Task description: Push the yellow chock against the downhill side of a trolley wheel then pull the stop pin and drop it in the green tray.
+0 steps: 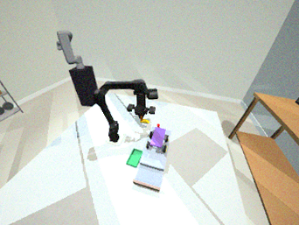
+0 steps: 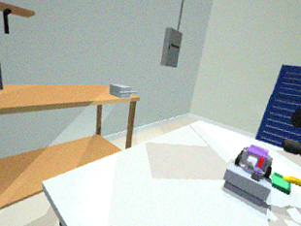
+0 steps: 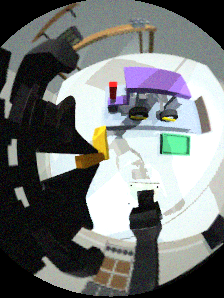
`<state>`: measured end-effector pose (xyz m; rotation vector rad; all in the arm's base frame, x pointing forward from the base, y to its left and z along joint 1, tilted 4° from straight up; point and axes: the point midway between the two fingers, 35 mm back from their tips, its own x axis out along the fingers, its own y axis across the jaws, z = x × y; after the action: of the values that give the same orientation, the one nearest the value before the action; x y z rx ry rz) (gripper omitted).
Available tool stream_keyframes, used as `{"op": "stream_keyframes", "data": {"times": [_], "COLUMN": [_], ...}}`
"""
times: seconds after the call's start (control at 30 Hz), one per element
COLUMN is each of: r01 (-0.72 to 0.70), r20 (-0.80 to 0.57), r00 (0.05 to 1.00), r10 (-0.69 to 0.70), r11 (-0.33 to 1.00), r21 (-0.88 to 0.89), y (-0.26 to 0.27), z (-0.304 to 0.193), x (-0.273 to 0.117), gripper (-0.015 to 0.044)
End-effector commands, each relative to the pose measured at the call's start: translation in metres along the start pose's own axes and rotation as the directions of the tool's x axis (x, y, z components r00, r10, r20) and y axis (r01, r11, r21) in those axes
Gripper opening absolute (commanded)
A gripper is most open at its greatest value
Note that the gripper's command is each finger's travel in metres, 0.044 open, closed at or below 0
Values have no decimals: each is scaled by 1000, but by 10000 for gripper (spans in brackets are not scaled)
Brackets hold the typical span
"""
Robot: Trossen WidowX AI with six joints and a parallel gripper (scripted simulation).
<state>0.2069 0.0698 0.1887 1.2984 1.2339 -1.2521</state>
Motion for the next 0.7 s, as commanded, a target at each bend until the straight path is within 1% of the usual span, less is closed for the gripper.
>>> {"op": "stream_keyframes", "data": {"times": [0.0,0.23,0.43,0.67], "r01": [2,2,2,1], "r20": [-1,-1,-1,-1], "r00": [1000,1000,1000,1000], "r10": [-2,-2,-2,-1], "r11": [1000,1000,977,897], "r21": [-3,-26,-213,-442], "y": [0,0,0,0], "z": [-1,-1,-1,-1], "x": [-11,-11,-11,-11], "gripper": [0,0,0,0]}}
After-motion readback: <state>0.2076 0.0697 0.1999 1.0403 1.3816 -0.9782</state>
